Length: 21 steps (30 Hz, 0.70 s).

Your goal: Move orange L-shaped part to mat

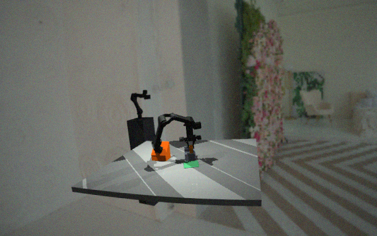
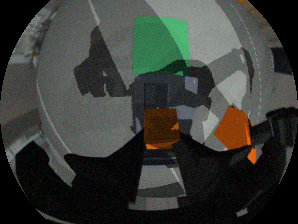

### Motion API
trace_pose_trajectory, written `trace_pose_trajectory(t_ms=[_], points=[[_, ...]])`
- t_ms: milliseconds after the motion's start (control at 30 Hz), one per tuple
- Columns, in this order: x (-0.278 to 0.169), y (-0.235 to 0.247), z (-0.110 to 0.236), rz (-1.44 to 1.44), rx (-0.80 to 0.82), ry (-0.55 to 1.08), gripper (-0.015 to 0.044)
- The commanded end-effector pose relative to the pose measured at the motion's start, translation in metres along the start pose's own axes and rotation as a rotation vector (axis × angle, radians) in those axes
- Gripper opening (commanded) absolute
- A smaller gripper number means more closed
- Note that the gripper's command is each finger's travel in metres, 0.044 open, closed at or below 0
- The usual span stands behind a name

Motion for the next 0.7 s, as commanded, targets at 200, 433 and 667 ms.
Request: trace_pose_trajectory(t_ms=[200, 433, 667], points=[[0.0, 0.001, 0.016, -0.007, 0.003, 0.006, 0.0], [0.0, 0.001, 0.027, -0.007, 0.003, 0.006, 0.0], [0.0, 0.001, 0.038, -0.006, 0.002, 0.007, 0.0]])
Point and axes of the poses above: the point midway between the two fingers, 35 mm back from their tips, its own z axis back along the fingers, its own y axis across the jaws, x = y × z, the point moved 2 cm from there along z, back along the fingers, and after that the axes turned 3 degrees about z, right-handed, at the moved point
